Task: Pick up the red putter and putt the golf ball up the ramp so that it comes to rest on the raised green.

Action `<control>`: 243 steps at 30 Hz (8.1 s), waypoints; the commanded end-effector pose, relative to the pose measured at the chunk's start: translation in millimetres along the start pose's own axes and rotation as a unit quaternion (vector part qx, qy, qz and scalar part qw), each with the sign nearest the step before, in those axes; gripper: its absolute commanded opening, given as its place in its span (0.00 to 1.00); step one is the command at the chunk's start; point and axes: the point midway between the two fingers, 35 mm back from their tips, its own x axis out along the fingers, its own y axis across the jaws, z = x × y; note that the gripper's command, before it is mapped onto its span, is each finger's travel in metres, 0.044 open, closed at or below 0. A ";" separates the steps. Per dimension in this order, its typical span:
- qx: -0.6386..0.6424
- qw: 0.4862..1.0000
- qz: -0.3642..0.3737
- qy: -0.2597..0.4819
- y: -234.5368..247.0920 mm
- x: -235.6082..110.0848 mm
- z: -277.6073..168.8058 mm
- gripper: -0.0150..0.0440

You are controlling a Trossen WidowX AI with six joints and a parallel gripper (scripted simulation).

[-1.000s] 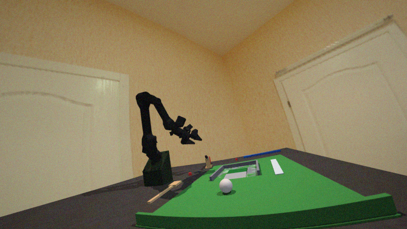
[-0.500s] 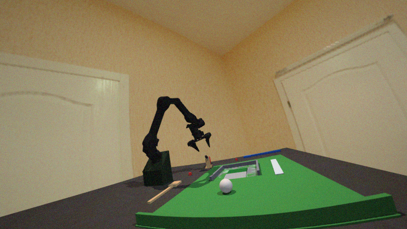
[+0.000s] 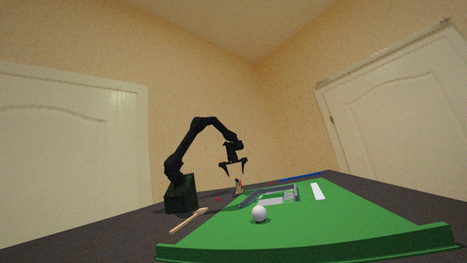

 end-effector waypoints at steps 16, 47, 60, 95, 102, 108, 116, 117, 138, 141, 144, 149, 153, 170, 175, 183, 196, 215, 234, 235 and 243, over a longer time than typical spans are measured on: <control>-0.004 1.000 0.004 0.006 0.8 41.9 -5.7 1.00; 0.000 1.000 0.004 0.004 -0.1 59.6 -6.7 0.32; 0.000 1.000 0.004 0.003 -3.7 19.4 -1.3 0.25; 0.211 0.977 -0.005 -0.043 -51.0 -75.2 -132.7 0.25; 0.281 0.959 -0.007 -0.050 -55.8 -81.7 -181.5 0.25; 0.340 0.939 -0.009 -0.053 -54.7 -84.8 -223.6 0.25; 0.387 0.920 -0.011 -0.061 -49.2 -86.9 -261.8 0.25; 0.393 0.917 -0.011 -0.062 -48.1 -87.0 -267.0 0.25; 0.597 0.800 -0.015 -0.048 8.7 -83.2 -389.4 0.25; 0.619 0.784 -0.016 -0.045 20.0 -82.0 -403.5 0.25; 0.629 0.776 -0.017 -0.048 27.4 -81.4 -410.9 0.25; 0.653 0.756 -0.018 -0.046 43.0 -79.9 -425.9 0.25; 0.679 0.733 -0.021 -0.036 57.7 -78.5 -440.0 0.25; 0.804 0.593 -0.036 0.035 145.9 -75.0 -495.8 0.25; 0.804 0.593 -0.036 0.035 145.6 -68.9 -496.4 0.25; 0.804 0.593 -0.037 0.035 146.5 -38.4 -499.8 0.25; 0.804 0.593 -0.037 0.035 146.5 -21.3 -501.6 0.25; 0.806 0.590 -0.037 0.039 148.6 -9.3 -504.1 0.25; 0.805 0.591 -0.033 0.036 152.8 -6.9 -522.1 0.25; 0.805 0.591 -0.032 0.034 147.7 -5.2 -513.4 0.25; 0.805 0.592 -0.028 0.031 118.0 4.4 -424.2 0.25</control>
